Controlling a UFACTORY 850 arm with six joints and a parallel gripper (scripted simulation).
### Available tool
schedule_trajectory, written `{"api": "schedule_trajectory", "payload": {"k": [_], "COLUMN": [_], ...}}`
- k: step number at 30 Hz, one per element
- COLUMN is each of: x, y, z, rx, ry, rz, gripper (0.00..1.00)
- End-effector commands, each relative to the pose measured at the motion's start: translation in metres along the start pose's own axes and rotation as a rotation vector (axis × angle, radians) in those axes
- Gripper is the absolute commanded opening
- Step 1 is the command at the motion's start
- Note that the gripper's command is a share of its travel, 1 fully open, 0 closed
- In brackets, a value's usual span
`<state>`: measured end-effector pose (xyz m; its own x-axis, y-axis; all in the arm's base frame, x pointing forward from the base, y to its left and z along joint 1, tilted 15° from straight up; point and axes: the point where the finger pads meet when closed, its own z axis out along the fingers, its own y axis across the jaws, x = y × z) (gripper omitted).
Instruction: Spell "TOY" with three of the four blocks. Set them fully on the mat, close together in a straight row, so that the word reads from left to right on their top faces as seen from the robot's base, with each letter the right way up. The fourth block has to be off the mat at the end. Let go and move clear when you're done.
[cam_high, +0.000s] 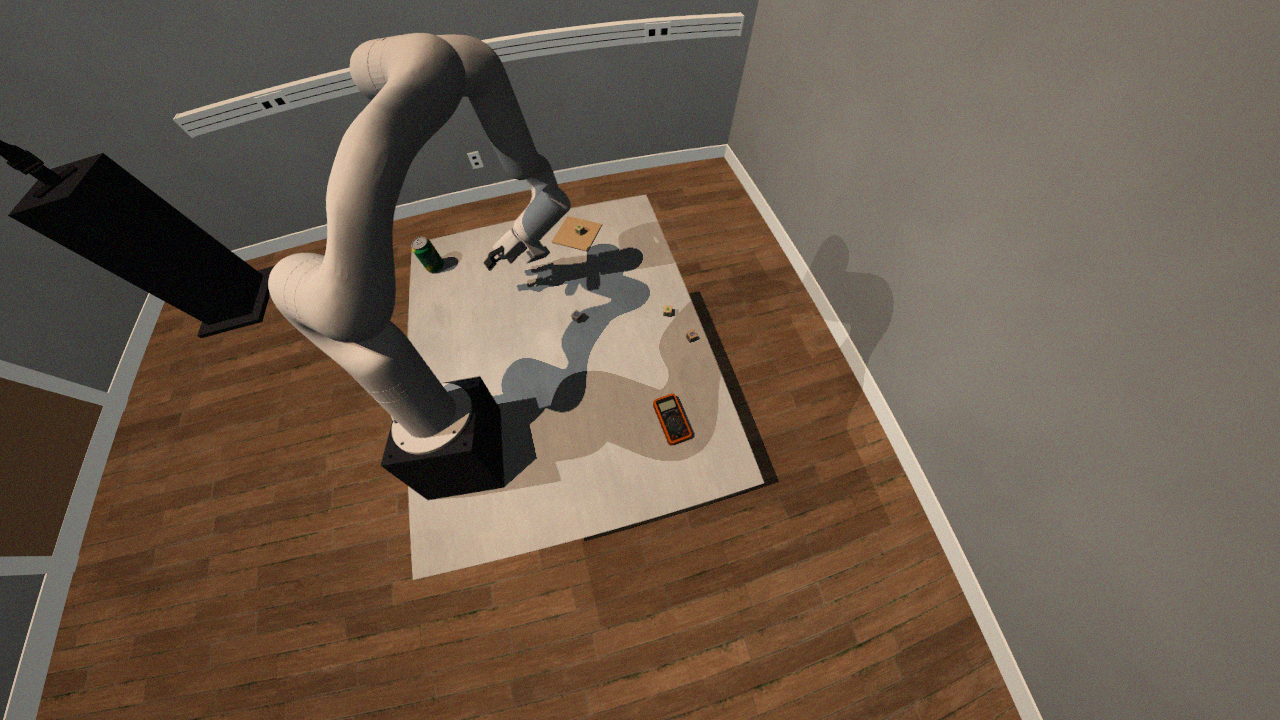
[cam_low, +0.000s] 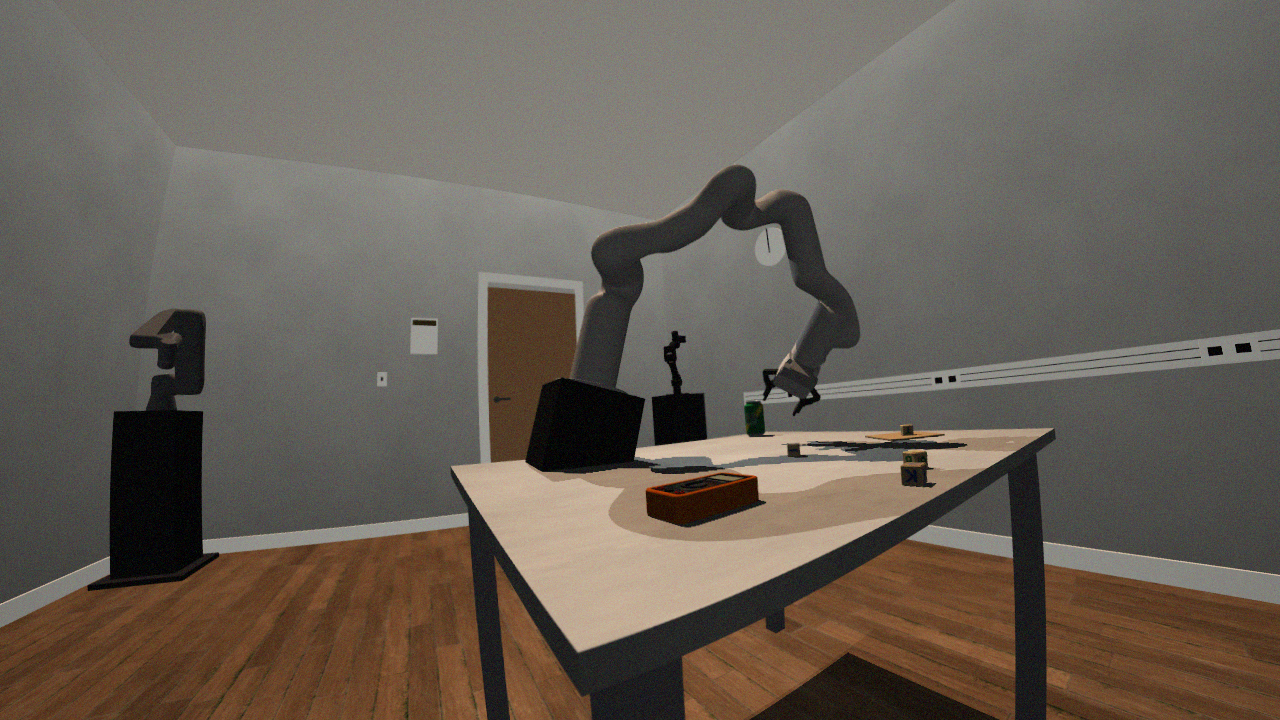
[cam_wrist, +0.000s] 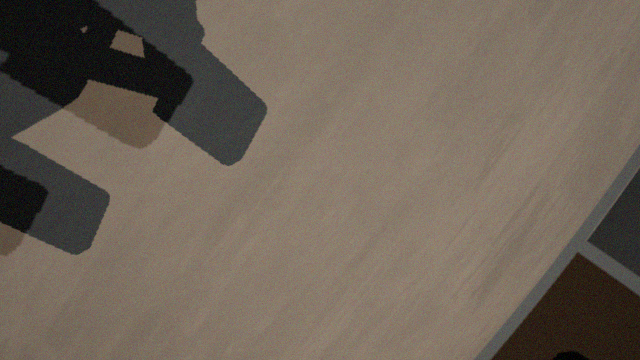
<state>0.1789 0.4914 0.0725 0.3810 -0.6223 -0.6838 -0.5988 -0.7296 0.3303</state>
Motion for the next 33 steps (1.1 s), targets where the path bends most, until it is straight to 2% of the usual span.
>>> {"api": "schedule_trajectory", "payload": {"k": [1, 19, 21, 23, 32, 33], "x": [-0.001, 0.0, 0.002, 0.003, -0.004, -0.004], "y": [0.0, -0.002, -0.012, -0.031, -0.092, -0.092], "z": [-0.001, -0.001, -0.006, -0.016, -0.052, -0.052], "rx": [0.001, 0.002, 0.009, 0.031, 0.142, 0.142], "ry": [0.0, 0.009, 0.063, 0.152, 0.373, 0.373], "rz": [-0.001, -0.004, -0.02, -0.049, -0.134, -0.134], "gripper": [1.0, 1.0, 1.0, 1.0, 1.0, 1.0]}}
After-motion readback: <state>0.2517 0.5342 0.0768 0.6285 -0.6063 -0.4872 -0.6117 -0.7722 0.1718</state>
